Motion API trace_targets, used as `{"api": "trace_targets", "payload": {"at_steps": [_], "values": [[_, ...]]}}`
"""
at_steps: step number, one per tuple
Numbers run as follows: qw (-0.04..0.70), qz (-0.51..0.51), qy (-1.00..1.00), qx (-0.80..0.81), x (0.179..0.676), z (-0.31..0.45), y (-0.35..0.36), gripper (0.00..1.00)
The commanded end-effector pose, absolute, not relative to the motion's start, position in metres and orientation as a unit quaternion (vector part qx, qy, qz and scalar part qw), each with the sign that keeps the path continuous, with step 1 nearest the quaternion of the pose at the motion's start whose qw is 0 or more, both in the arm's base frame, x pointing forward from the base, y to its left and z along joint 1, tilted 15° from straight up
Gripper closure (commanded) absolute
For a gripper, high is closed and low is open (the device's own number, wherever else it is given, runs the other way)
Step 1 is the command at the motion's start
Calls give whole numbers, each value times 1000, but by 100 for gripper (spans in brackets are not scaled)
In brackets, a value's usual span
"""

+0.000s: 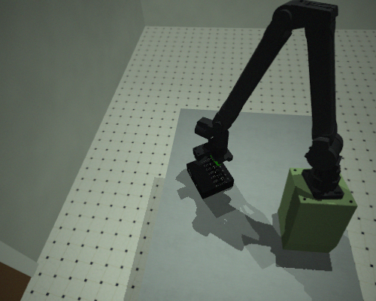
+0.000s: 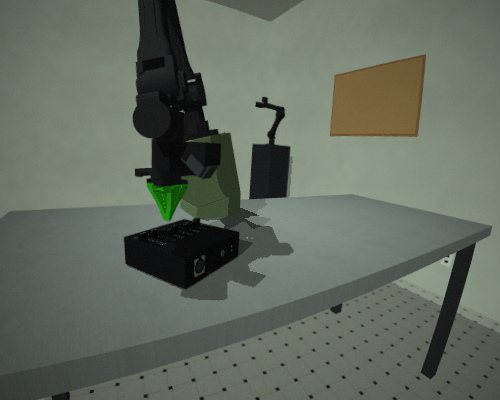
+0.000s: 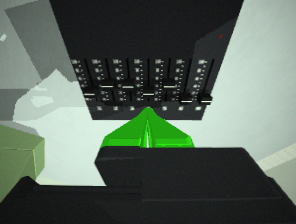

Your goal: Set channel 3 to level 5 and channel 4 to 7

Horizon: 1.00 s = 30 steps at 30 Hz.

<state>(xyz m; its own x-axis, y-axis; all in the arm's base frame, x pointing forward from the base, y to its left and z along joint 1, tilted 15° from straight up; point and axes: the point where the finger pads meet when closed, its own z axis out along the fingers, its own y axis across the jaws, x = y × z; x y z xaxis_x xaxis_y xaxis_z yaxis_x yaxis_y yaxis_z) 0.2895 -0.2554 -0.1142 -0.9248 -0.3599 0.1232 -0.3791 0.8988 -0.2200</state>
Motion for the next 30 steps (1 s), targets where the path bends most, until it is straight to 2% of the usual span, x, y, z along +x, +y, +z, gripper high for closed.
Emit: {"api": "trace_targets", "payload": {"at_steps": [1, 30], "values": [[31, 128, -973, 188, 297, -111, -265, 100], [26, 134, -972, 189, 294, -104, -268, 100]]}}
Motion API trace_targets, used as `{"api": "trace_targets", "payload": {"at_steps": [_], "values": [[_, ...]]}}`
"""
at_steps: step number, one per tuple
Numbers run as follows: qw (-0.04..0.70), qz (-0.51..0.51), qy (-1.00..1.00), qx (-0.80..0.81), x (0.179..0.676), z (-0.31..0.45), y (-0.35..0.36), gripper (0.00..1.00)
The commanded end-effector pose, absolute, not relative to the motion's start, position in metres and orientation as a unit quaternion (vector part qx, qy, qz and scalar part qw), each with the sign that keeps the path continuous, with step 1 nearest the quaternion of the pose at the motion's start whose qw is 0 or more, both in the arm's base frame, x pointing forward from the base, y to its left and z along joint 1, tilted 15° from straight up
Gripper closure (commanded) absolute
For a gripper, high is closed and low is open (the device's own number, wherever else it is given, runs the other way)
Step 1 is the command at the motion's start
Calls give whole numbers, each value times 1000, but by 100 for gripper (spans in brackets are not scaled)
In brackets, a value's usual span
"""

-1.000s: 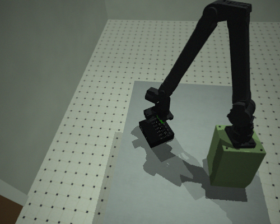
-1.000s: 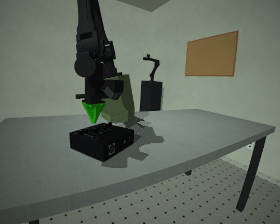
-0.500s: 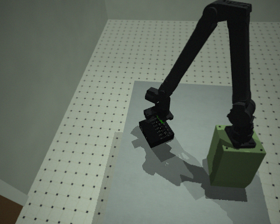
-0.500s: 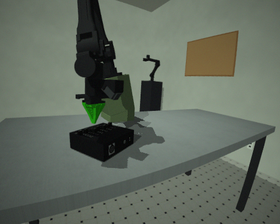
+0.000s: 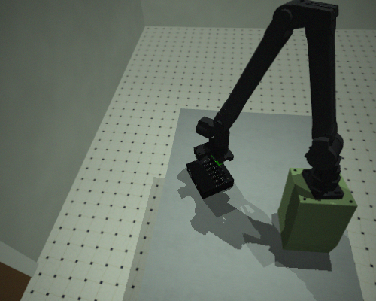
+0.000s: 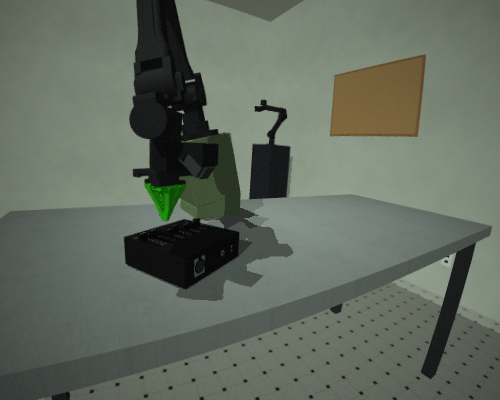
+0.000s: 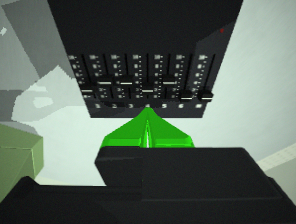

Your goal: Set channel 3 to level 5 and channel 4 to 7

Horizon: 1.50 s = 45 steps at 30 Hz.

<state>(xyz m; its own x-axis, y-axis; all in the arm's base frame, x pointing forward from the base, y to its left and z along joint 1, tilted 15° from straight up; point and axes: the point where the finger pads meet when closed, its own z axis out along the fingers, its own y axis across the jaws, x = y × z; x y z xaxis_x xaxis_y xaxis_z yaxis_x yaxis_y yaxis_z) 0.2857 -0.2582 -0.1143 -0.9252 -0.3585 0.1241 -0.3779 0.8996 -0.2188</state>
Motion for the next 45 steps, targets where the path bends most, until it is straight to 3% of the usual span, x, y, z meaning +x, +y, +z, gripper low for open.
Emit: {"api": "trace_targets", "payload": {"at_steps": [1, 45], "values": [[26, 133, -972, 190, 294, -104, -267, 100], [34, 125, -973, 189, 289, -116, -265, 100]]}}
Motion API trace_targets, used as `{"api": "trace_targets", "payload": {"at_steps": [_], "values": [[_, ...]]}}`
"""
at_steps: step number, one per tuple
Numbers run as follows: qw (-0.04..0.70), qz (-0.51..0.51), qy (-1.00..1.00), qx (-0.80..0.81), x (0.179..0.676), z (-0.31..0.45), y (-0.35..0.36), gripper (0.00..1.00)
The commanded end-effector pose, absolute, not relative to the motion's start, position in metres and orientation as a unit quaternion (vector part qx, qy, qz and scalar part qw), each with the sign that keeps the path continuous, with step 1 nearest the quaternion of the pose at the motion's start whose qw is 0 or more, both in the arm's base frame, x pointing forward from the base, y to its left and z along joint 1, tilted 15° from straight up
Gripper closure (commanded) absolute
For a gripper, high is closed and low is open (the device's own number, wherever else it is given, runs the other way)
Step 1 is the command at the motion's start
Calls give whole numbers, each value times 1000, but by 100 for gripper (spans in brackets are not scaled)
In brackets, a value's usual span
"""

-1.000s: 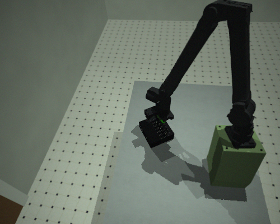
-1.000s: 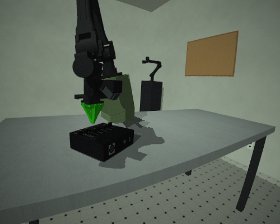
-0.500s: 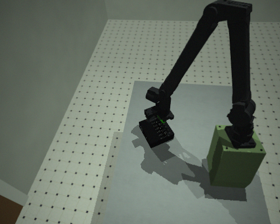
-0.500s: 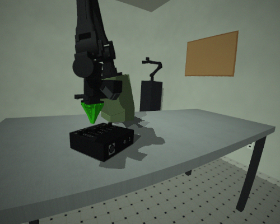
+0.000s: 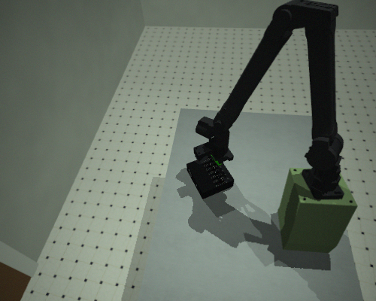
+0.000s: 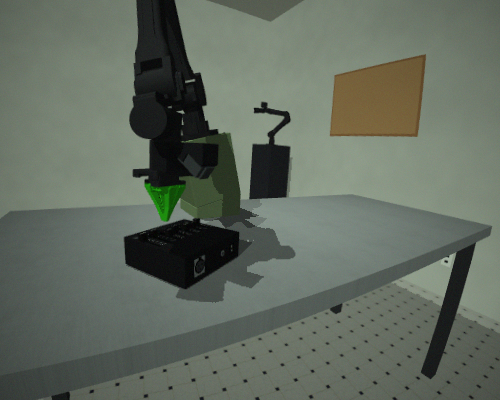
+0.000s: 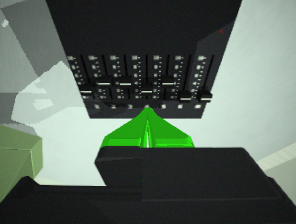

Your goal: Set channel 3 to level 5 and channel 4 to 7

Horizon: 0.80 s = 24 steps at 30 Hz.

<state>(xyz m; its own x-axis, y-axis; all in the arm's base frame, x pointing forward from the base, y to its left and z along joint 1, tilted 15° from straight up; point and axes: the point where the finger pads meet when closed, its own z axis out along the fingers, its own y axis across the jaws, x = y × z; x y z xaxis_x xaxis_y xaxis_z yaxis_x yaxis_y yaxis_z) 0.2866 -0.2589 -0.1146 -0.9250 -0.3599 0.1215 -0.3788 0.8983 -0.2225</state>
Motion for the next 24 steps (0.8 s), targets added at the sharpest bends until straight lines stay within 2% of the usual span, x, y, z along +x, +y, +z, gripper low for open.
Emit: {"api": "trace_targets", "payload": {"at_steps": [1, 24], "values": [[36, 123, -974, 189, 288, -116, -265, 100], [30, 129, -973, 189, 294, -122, -271, 100]]}}
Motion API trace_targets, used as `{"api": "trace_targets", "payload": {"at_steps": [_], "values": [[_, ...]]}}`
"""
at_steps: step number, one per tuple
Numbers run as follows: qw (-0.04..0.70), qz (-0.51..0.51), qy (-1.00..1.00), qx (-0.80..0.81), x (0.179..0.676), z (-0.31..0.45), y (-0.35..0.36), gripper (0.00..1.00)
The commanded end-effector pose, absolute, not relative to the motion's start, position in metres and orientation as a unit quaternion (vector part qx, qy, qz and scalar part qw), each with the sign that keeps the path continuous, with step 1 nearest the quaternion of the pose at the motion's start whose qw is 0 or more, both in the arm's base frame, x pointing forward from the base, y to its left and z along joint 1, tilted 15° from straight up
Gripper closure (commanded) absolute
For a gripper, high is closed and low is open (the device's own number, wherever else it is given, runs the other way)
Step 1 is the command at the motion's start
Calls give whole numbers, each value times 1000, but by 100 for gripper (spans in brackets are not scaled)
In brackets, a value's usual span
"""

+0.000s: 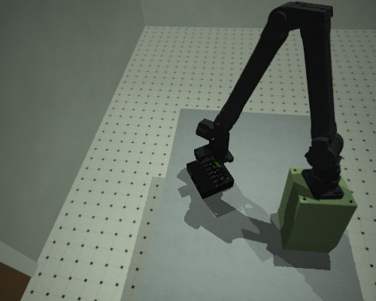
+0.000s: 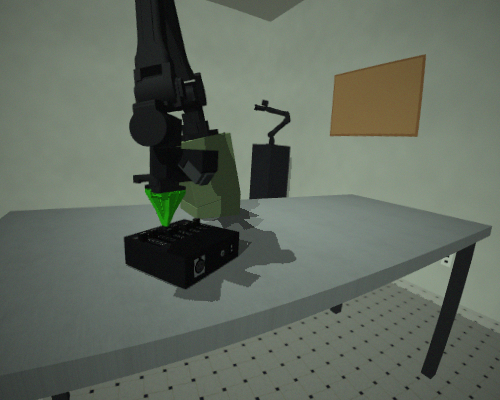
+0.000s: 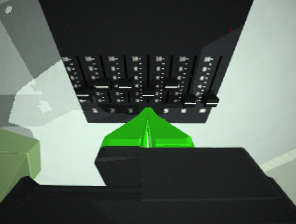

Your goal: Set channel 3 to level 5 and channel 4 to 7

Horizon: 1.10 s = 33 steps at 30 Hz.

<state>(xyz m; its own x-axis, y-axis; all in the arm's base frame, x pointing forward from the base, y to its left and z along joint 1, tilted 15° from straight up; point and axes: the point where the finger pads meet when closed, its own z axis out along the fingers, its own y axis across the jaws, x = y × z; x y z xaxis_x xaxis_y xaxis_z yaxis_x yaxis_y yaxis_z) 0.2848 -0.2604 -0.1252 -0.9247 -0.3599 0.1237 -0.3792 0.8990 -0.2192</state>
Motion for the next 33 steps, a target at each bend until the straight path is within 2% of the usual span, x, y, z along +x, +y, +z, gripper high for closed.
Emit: {"api": "trace_targets", "payload": {"at_steps": [1, 33], "values": [[30, 129, -973, 189, 294, -122, -271, 100], [34, 124, -973, 192, 301, -124, -261, 100]]}}
